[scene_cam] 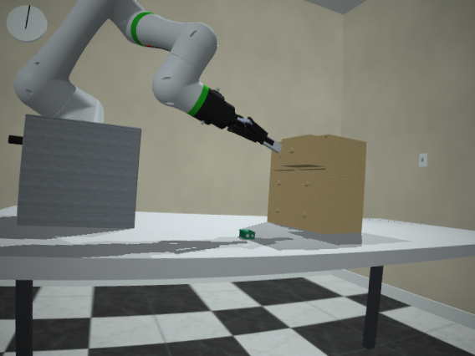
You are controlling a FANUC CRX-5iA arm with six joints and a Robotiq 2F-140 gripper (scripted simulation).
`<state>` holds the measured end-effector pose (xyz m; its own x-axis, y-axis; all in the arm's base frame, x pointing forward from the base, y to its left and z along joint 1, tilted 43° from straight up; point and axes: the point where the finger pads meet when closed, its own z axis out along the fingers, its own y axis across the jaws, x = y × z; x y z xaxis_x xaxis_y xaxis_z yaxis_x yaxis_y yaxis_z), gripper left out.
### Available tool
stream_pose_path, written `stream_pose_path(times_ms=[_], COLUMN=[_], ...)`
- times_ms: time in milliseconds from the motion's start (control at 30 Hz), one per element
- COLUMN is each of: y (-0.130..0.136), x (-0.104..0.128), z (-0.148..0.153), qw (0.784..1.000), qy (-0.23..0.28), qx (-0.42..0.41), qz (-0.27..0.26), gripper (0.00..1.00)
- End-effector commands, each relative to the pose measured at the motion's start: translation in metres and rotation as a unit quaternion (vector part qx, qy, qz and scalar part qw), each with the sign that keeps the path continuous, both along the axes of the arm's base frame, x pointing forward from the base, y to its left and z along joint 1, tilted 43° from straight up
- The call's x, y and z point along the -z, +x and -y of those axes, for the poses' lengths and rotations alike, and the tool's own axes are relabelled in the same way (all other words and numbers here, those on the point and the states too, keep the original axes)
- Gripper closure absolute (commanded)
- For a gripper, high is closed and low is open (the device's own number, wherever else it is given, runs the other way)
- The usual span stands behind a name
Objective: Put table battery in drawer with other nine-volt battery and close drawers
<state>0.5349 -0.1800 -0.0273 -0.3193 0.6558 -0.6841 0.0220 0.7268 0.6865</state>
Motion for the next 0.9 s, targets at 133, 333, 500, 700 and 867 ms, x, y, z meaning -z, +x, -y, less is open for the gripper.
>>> stream_pose_path(times_ms=[133, 333, 500, 700, 867], y=[0.003, 0.006, 0.011, 0.018, 0.022], x=[0.000, 0.000, 0.000, 0.000, 0.000], z=[0.000, 0.001, 0.001, 0.001, 0.001], qw=[1.000, 1.000, 1.000, 1.000, 1.000], qy=[0.000, 0.000, 0.000, 0.000, 0.000], qx=[0.000, 0.000, 0.000, 0.000, 0.000], qz=[0.000, 0.000, 0.000, 0.000, 0.000], gripper=[1.00, 1.00, 1.00, 1.00, 1.00])
